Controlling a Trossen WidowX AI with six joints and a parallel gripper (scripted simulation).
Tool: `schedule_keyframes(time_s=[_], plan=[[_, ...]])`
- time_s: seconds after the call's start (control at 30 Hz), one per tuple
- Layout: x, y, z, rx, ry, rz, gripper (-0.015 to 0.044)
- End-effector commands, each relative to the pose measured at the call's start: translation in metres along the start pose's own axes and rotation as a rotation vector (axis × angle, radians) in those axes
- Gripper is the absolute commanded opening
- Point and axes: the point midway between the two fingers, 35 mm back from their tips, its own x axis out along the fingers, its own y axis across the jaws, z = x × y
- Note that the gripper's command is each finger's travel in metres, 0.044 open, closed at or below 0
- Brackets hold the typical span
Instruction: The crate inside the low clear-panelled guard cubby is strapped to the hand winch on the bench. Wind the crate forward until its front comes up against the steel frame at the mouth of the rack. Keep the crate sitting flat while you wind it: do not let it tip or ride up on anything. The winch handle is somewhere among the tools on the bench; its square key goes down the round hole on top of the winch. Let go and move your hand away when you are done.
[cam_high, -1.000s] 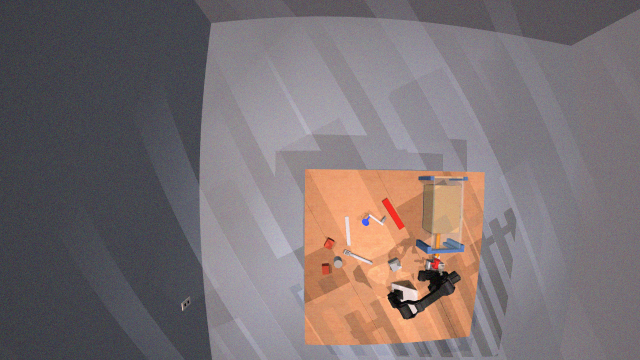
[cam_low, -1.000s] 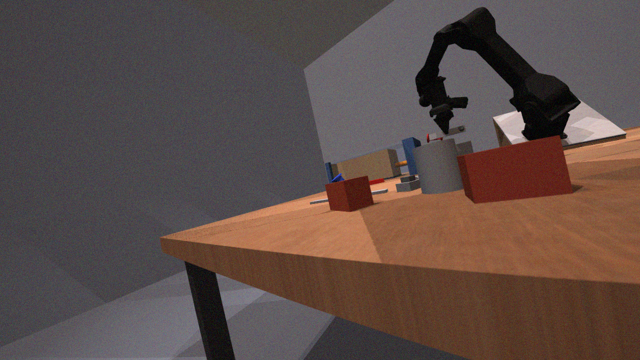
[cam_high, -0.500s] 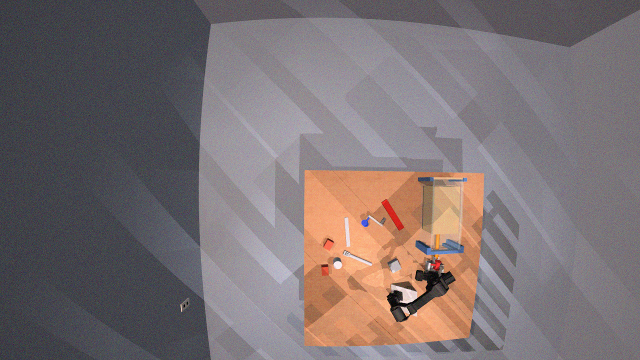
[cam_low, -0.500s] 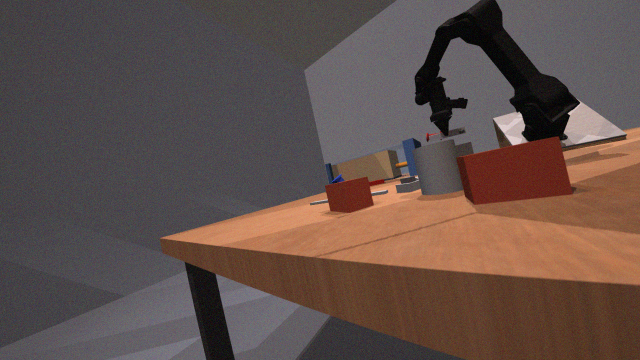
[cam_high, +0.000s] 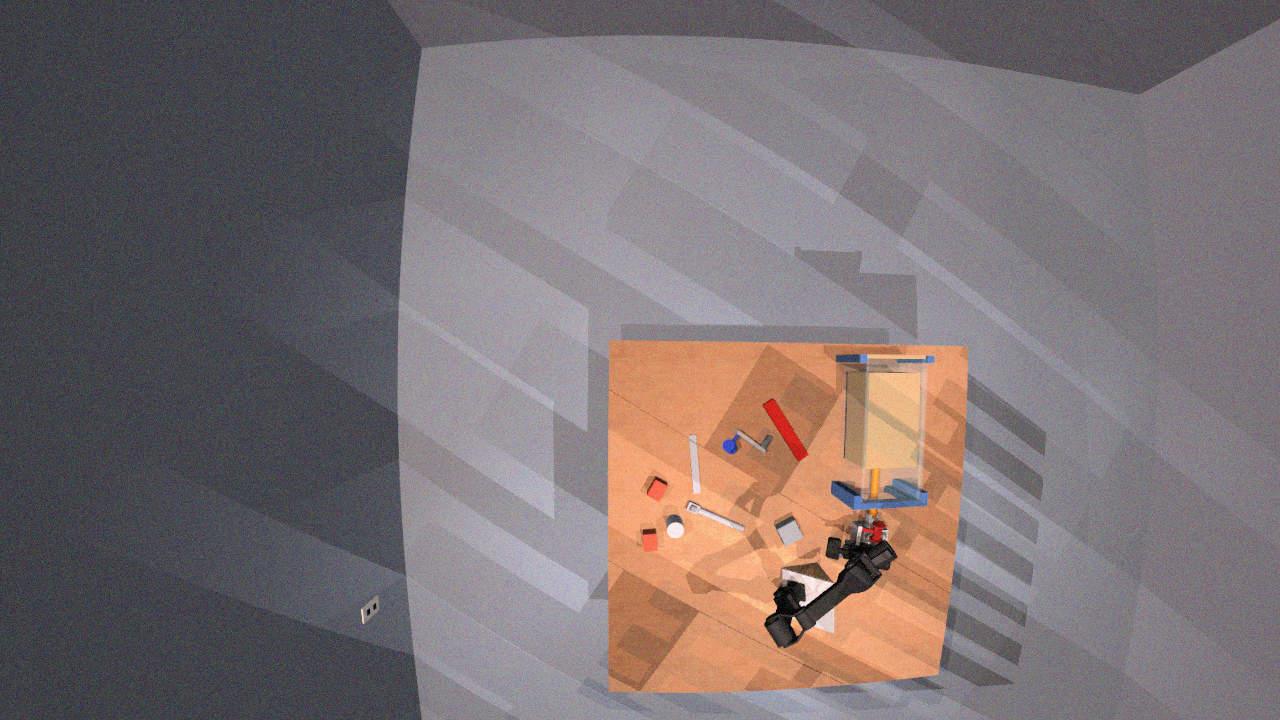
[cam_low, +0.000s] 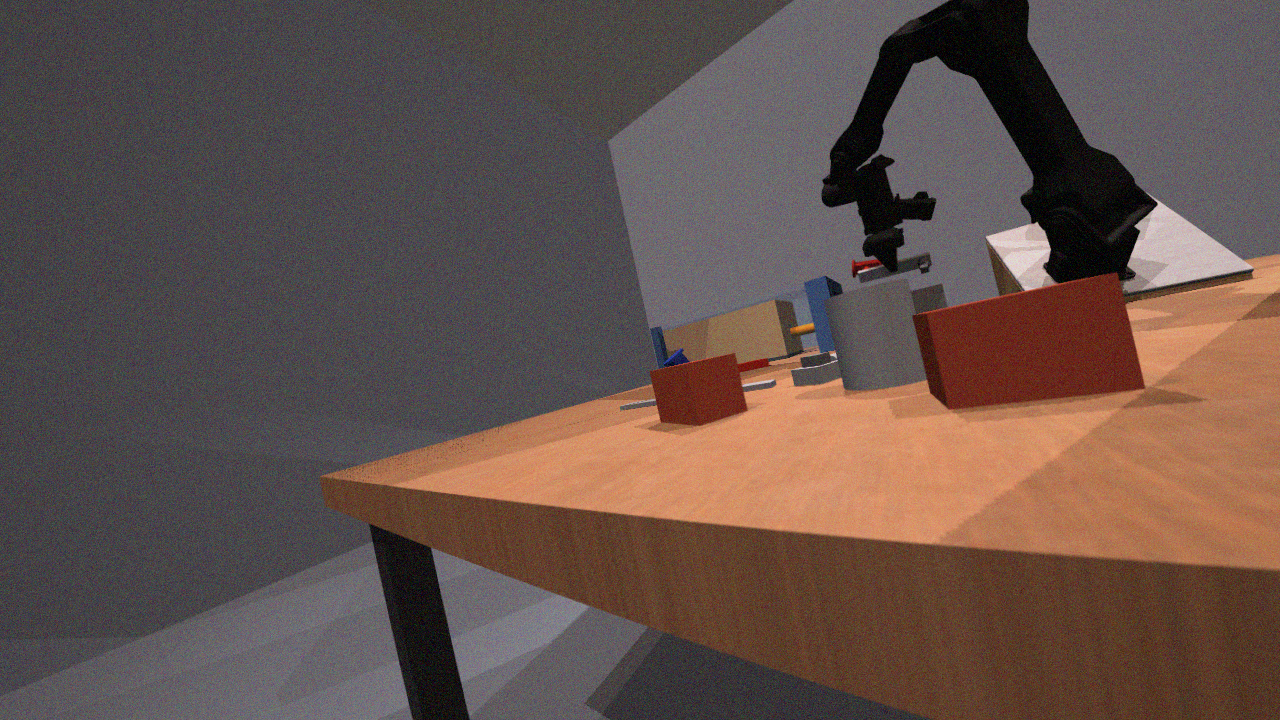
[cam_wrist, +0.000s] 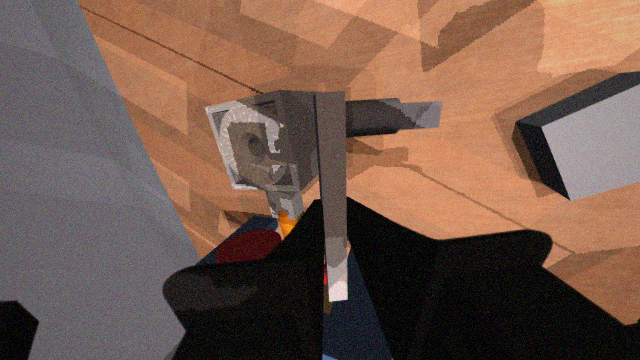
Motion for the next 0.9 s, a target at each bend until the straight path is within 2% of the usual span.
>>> schedule_keyframes(time_s=[0.0,0.87], plan=[[-0.0027,0.0007,0.0006,0.002,0.005,0.086,0.0000],[-0.0022,-0.0002,0.0002,-0.002,0.012,0.519,0.0000]])
